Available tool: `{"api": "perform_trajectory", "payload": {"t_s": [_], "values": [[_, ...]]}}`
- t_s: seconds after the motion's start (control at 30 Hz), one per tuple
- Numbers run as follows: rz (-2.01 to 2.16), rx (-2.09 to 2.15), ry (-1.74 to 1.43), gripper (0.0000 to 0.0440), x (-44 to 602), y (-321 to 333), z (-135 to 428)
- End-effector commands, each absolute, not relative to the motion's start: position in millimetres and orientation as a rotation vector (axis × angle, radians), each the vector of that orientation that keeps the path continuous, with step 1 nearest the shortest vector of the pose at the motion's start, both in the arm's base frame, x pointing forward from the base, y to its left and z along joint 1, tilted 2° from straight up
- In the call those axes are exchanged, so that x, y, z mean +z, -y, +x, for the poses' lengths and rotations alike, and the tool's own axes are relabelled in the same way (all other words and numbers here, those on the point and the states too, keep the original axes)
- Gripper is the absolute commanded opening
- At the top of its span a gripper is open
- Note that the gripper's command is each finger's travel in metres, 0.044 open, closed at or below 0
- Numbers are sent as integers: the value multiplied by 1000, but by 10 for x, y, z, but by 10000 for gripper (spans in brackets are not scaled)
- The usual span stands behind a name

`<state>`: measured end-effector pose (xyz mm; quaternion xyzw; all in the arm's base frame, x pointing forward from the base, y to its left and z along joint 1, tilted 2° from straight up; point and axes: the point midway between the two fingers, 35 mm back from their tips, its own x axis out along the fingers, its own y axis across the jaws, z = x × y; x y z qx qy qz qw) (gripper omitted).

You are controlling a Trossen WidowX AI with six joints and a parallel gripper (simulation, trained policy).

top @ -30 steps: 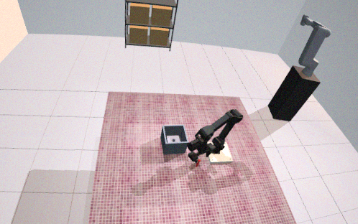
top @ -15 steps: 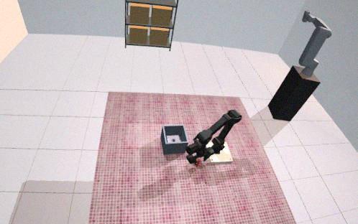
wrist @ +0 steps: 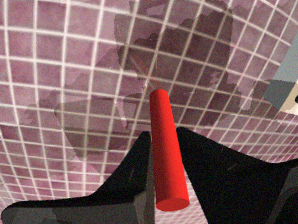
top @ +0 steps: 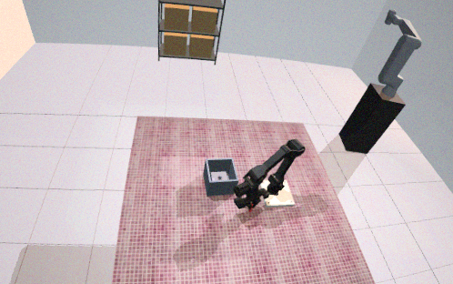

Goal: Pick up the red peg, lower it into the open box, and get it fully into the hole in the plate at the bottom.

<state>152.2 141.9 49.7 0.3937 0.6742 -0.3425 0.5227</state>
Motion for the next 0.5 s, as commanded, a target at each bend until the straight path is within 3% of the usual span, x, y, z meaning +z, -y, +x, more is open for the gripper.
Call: {"api": "perform_trajectory", "payload": {"t_s": [0.0, 0.47], "values": [[985, -772, -1611, 7, 593, -1484, 1581], [1110, -583, -1571, 0, 1074, -1602, 1771]]}}
